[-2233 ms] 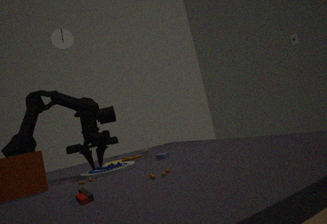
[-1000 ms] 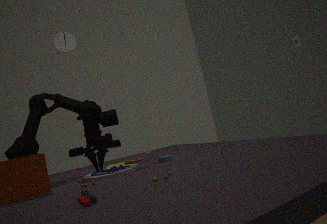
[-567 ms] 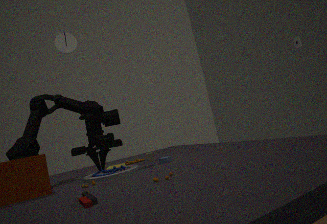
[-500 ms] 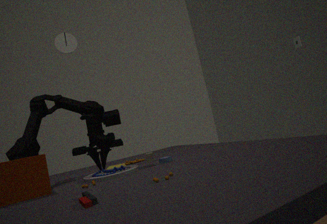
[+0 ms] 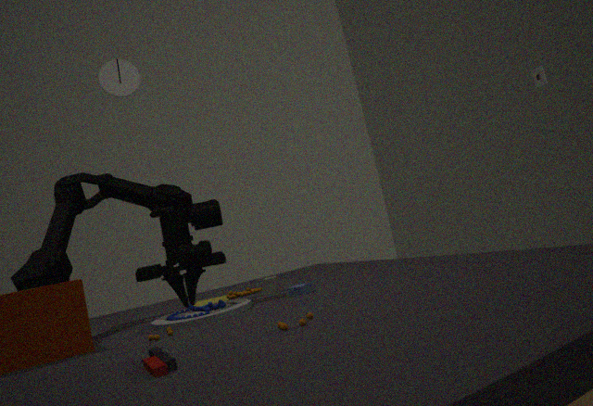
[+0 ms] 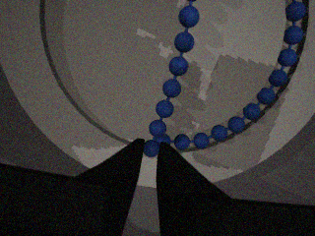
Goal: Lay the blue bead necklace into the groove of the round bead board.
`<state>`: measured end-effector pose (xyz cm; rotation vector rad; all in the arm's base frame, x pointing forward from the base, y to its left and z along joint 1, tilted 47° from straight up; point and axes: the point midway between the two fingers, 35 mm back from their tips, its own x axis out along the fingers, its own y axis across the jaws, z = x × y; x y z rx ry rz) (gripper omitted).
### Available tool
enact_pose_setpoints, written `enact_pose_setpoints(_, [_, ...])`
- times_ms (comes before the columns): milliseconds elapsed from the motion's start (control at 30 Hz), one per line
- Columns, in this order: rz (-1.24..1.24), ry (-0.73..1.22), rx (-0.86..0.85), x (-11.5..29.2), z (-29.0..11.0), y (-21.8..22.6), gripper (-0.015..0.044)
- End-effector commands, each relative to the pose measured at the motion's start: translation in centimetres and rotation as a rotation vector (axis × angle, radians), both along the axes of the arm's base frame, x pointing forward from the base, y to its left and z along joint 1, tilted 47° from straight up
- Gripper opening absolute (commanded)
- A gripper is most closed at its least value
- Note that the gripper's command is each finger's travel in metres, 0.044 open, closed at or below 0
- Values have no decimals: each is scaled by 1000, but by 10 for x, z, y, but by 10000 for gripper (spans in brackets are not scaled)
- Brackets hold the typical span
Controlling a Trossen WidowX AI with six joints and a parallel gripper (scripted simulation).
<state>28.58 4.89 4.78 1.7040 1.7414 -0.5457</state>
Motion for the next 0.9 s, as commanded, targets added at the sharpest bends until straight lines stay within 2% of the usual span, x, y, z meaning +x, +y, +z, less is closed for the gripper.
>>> enact_pose_setpoints(0, [-2,0,3,1,-3,4,0])
enact_pose_setpoints(100, [-2,0,3,1,-4,6,0])
enact_pose_setpoints(667, [-2,0,2,1,-1,2,440])
enact_pose_setpoints(867, [-2,0,3,0,2,-1,440])
